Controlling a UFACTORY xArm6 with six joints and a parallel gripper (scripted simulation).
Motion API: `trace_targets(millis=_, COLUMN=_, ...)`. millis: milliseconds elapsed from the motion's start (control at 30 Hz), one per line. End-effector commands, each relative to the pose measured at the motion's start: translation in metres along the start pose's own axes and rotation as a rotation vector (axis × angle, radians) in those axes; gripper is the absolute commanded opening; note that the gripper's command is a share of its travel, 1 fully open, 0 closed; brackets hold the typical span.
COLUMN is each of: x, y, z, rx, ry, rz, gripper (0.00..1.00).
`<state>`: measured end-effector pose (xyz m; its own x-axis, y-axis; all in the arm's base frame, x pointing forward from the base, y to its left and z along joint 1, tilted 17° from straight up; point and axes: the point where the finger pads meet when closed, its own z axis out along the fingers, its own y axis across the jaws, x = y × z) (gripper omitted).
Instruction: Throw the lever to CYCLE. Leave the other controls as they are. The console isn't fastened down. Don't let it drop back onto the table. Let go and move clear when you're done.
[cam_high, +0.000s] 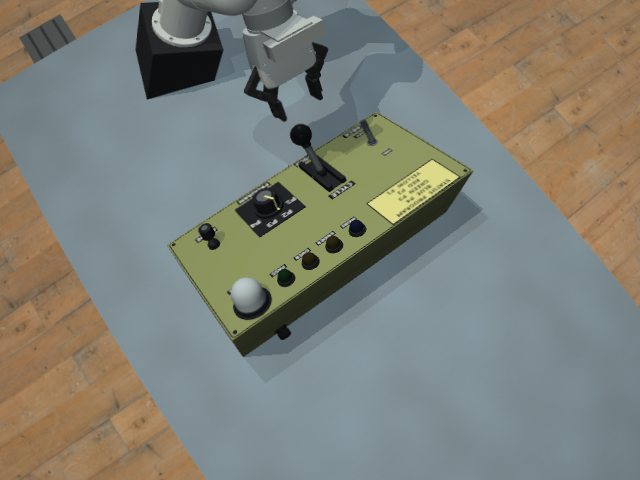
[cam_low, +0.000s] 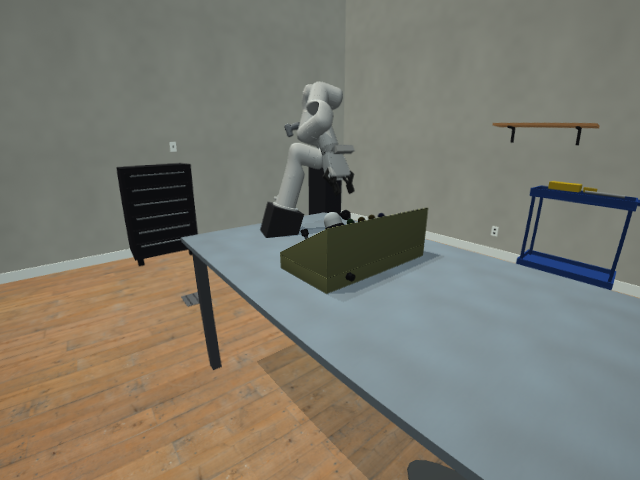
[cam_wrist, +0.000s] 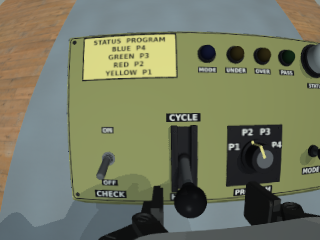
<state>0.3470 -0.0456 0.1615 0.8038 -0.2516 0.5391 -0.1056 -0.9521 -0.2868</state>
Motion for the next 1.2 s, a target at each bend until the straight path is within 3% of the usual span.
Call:
trace_targets(millis=0, x=0.001, y=0.0, z=0.0, rx=-0.001, ry=0.002, rz=-0.001, gripper=0.76)
trace_targets(millis=267, x=-0.034, y=-0.001, z=-0.002, rx=-0.001, ry=0.001, rz=-0.001, gripper=0.76)
trace_targets(millis=1167, x=-0.034, y=-0.001, z=-0.002, rx=-0.001, ry=0.001, rz=-0.001, gripper=0.76)
